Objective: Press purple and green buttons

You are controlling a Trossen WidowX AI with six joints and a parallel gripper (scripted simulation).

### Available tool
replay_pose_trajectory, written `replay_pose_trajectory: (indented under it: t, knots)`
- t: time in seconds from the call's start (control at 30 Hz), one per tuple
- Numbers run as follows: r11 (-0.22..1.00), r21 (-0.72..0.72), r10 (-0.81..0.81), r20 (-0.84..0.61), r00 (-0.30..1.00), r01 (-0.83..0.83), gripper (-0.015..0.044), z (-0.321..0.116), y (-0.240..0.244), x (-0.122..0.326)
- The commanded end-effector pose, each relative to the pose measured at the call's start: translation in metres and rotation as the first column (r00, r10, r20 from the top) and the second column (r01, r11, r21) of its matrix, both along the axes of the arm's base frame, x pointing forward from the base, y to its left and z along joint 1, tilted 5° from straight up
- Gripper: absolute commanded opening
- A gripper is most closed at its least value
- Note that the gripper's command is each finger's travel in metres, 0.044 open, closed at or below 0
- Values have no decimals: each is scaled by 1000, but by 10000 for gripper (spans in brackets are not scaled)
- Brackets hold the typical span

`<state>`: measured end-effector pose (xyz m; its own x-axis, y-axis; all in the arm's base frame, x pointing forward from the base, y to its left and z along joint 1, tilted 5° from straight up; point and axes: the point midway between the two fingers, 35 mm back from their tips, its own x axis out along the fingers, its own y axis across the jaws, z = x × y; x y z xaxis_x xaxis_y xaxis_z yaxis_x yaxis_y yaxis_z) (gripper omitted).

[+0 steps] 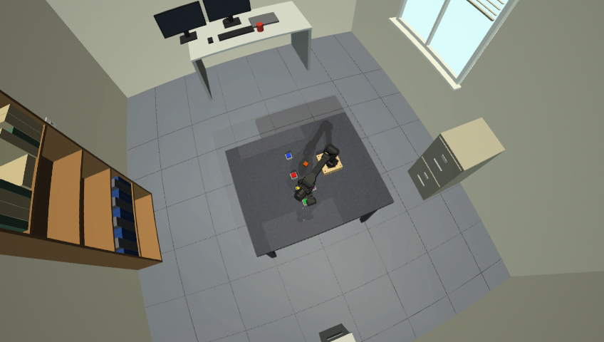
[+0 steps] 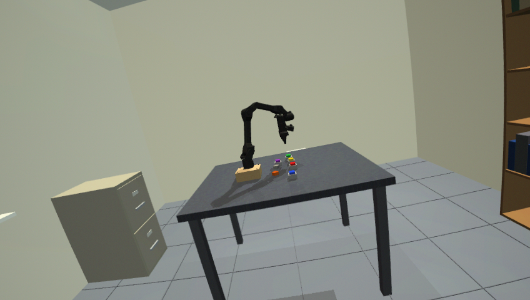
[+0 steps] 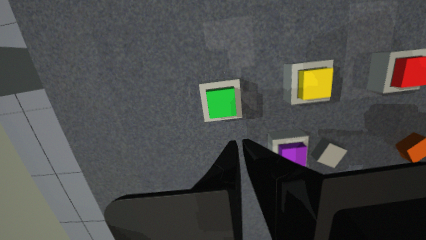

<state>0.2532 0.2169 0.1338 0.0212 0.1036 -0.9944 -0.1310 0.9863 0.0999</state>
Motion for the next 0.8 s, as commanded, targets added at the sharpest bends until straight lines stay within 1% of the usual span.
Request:
replay_pose_trajectory:
  t: [0.0,0.1,0.2,0.23,0.47,0.77]
  knots:
    - [1000,-4,-8,-7,1000,8,20,-2,9,6]
    - [1000,-4,-8,-7,1000,8,20,-12,11,7]
    - [1000,-3,-8,-8,1000,8,20,-53,15,7]
    - [1000,-3,-8,-8,1000,8,20,-61,15,7]
    - [1000,-3,-8,-8,1000,8,20,-64,15,7]
    - [1000,-3,-8,-8,1000,8,20,-79,17,7]
